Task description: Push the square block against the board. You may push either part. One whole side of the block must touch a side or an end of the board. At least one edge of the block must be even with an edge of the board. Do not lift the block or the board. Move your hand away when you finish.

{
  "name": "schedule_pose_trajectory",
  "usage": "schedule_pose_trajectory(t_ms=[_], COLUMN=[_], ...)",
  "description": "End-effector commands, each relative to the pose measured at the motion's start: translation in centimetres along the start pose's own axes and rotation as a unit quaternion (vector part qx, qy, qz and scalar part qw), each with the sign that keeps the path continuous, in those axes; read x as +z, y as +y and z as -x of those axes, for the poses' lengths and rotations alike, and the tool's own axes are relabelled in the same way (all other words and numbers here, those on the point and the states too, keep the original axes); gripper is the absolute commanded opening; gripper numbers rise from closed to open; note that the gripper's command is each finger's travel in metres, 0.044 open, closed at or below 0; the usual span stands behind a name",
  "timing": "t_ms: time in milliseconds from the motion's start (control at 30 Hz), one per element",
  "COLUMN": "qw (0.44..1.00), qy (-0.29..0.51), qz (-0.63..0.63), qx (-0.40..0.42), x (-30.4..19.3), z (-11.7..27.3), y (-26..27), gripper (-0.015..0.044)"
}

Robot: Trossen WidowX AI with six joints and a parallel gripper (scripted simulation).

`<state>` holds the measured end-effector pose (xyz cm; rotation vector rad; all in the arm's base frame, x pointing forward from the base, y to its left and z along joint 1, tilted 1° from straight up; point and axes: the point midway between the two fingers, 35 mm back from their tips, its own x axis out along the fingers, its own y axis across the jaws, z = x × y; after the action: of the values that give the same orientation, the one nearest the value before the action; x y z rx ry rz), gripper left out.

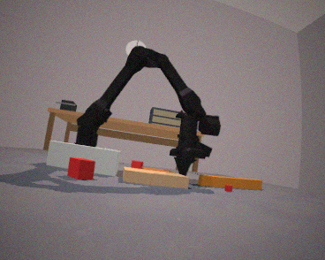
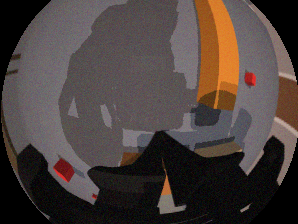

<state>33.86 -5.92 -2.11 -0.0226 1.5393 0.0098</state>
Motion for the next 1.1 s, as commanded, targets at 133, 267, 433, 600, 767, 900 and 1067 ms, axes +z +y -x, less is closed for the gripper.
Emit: schedule_pose_trajectory(t_ms=[133,267,433,600,767,900,1067], qw=[1.000,1.000,1.000,1.000,1.000,0.995,0.984], qy=[0.002,0.002,0.000,0.001,-0.008,-0.007,-0.006], qz=[-0.002,-0.002,-0.001,-0.002,0.026,0.095,0.180], qx=[-0.002,-0.002,-0.001,-0.002,-0.001,-0.001,-0.001], x=[1.2,1.8,1.9,1.8,1.9,1.1,0.1], z=[-0.1,-0.1,2.7,5.4,5.4,5.6,5.7], y=[0.0,0.0,0.0,0.1,0.4,1.2,2.2], gripper=[0.0000,0.0000,0.0000,0.0000,0.0000,0.0000,0.0000])
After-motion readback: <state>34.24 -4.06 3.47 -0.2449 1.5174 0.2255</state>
